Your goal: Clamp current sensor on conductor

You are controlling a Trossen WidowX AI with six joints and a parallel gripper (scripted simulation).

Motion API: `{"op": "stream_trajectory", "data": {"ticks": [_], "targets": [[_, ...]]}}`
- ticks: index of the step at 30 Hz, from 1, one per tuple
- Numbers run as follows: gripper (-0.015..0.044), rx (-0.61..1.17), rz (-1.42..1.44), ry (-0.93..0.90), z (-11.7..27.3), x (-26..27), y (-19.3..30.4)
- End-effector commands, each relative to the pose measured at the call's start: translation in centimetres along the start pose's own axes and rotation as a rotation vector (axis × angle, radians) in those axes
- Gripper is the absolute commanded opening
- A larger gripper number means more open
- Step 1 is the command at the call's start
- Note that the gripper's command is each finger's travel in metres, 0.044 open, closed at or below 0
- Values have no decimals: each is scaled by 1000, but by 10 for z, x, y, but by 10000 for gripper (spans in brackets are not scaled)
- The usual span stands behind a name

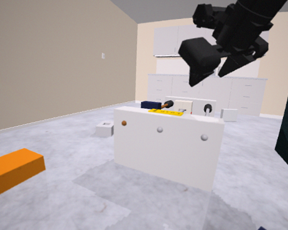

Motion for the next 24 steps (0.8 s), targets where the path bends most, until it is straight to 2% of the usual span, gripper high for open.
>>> {"op": "stream_trajectory", "data": {"ticks": [1,6,7,21,24], "targets": [[440,-135,-482,-89,9,-9,22],[440,-135,-482,-89,9,-9,22],[440,-80,-270,-41,6,-4,12],[440,-80,-270,-41,6,-4,12],[440,-41,-145,-15,3,-2,6]]}}
Point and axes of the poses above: the point midway between the two fingers, 35 mm back from their tips, its own z axis back along the fingers, its own x axis across the jaws, y = z × x, the point moved 9 cm from there along z, back along the fingers
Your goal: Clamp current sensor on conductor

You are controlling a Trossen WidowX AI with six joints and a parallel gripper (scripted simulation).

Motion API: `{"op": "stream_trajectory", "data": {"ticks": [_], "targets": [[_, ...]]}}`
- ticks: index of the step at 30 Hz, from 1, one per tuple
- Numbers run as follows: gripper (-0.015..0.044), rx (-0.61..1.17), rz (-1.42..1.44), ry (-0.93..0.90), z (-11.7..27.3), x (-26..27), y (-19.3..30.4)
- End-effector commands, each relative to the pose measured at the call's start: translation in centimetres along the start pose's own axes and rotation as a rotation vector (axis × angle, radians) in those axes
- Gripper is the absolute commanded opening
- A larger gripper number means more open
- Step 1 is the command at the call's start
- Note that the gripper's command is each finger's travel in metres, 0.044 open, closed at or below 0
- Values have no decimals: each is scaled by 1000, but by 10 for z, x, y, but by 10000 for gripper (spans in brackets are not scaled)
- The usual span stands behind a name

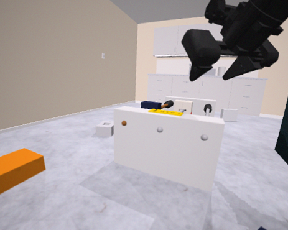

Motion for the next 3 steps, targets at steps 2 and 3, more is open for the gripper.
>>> {"op": "stream_trajectory", "data": {"ticks": [2,3], "targets": [[440,86,253,42,-8,7,-12],[440,26,84,16,-2,2,-3]]}}
Point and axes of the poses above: the point midway between the two fingers, 35 mm back from their tips, its own z axis back along the fingers, its own x axis across the jaws, y = z × x, the point moved 9 cm from there along z, back along the fingers
